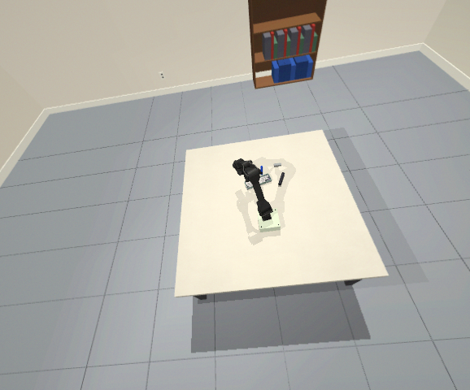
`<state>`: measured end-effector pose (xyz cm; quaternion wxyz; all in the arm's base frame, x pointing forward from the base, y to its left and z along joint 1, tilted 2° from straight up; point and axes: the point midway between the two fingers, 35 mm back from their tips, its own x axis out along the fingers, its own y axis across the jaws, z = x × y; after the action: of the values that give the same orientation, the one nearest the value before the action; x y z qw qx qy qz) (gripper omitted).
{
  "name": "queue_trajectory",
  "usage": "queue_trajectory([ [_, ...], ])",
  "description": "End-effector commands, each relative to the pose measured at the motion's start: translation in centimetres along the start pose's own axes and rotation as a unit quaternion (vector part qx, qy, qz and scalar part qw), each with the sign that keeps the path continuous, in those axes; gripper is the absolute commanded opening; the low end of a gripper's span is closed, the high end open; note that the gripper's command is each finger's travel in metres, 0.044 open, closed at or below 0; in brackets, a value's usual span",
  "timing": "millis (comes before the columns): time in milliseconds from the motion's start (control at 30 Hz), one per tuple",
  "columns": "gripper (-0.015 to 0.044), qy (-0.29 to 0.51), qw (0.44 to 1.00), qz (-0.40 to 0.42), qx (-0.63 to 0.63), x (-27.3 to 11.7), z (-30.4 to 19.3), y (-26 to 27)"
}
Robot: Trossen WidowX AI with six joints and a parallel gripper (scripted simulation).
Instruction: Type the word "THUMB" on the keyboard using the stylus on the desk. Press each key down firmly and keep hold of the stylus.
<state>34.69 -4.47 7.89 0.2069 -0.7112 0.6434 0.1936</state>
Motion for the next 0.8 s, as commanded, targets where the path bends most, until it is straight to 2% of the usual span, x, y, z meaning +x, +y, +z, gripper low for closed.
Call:
queue_trajectory([
  [0, 0.0, 0.006, 1.0, -0.001, -0.014, 0.0, 0.0, -0.3],
  [267, 0.0, 0.006, 1.0, -0.001, -0.014, 1.7, 2.8, -0.1],
  [567, 0.0, 0.006, 1.0, -0.001, -0.014, 1.8, 2.9, 0.0],
  [667, 0.0079, 0.006, 1.0, -0.001, -0.014, 1.9, 3.1, -0.3],
  [767, 0.0081, 0.006, 1.0, -0.001, -0.014, 2.0, 3.2, -0.4],
])
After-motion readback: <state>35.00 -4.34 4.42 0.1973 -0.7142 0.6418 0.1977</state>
